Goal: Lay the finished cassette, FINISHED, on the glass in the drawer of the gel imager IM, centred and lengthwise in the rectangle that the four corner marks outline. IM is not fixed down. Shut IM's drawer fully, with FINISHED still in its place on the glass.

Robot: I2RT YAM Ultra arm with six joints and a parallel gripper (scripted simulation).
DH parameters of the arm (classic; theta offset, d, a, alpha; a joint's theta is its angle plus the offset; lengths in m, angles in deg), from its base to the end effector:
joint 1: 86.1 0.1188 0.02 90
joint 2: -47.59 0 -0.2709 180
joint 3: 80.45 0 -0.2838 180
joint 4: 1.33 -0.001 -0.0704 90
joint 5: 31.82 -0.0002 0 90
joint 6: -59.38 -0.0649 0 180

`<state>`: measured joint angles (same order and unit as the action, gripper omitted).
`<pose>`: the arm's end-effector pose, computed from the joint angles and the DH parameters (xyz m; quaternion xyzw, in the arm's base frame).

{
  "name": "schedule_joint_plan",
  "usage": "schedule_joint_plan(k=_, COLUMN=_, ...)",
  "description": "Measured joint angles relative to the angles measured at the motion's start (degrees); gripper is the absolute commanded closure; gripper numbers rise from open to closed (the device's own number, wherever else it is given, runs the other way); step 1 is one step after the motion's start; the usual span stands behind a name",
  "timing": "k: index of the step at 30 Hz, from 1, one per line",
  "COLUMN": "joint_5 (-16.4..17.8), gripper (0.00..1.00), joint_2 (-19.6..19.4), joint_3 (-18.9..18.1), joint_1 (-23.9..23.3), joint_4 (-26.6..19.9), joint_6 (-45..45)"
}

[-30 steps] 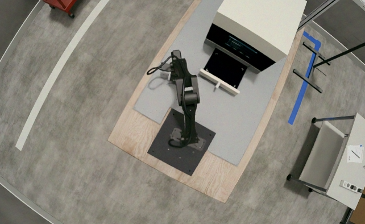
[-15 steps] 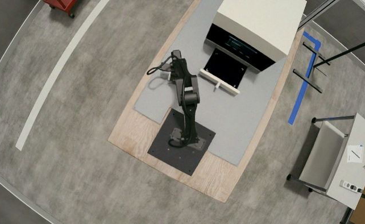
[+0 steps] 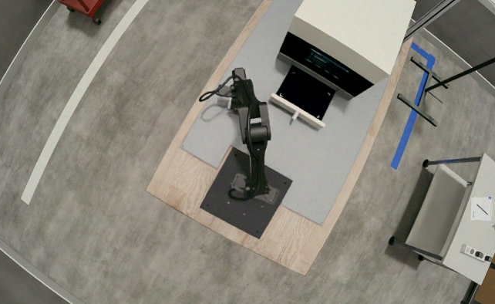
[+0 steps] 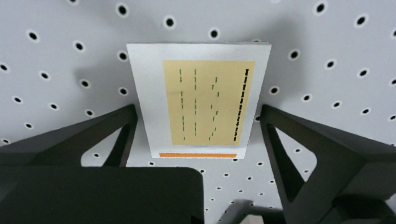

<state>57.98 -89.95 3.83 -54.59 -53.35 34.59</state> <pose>0.3595 0.2213 -0.0225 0.7470 -0.6640 -0.0080 0.0326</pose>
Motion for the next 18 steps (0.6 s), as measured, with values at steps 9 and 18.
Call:
schedule_joint_plan(k=9, joint_5=0.00, gripper=1.00, joint_2=0.02, joint_3=0.00, joint_1=0.00, joint_4=0.00, joint_6=-0.04)
schedule_joint_plan(k=18, joint_5=0.00, gripper=1.00, joint_2=0.02, joint_3=0.00, joint_1=0.00, joint_4=0.00, joint_6=-0.04)
